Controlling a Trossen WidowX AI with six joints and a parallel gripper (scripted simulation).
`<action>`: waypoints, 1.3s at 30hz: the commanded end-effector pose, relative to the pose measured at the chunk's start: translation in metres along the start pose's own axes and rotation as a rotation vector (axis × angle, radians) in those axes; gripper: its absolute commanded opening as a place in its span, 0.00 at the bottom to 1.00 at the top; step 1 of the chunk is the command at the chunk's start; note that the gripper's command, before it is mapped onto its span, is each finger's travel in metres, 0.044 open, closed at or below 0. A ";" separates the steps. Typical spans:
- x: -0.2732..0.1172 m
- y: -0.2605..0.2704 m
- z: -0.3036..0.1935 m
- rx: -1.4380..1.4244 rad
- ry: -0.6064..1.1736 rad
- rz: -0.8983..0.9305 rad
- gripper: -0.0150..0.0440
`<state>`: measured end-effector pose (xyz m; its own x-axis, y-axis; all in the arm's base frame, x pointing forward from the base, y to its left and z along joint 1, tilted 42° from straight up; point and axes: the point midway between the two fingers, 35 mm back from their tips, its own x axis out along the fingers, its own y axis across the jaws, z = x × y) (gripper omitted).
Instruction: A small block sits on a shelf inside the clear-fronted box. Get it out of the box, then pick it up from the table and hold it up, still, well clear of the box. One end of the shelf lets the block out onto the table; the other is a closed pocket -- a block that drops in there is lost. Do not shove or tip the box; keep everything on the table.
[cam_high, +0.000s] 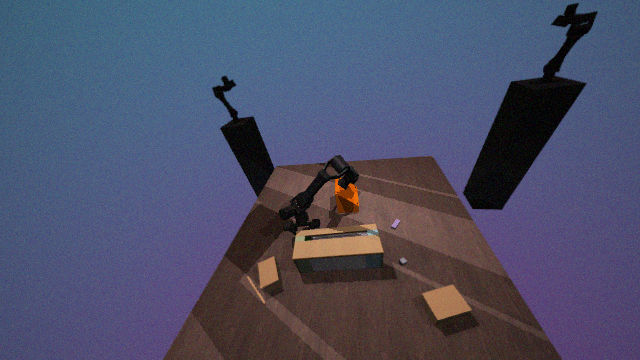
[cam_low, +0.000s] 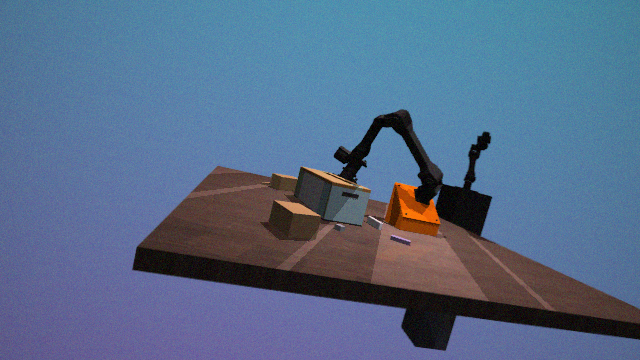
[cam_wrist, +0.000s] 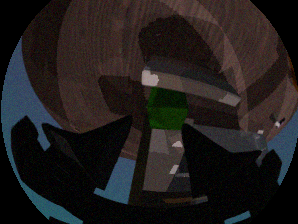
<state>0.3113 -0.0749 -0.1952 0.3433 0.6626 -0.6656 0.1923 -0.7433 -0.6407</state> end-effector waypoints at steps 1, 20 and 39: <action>0.009 -0.004 0.008 0.013 -0.008 -0.013 0.74; 0.009 -0.004 0.008 0.013 -0.008 -0.013 0.32; -0.062 -0.008 -0.020 0.064 -0.009 0.028 0.25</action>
<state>0.3105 -0.1075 -0.1514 0.3376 0.6592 -0.6719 0.1646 -0.7442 -0.6474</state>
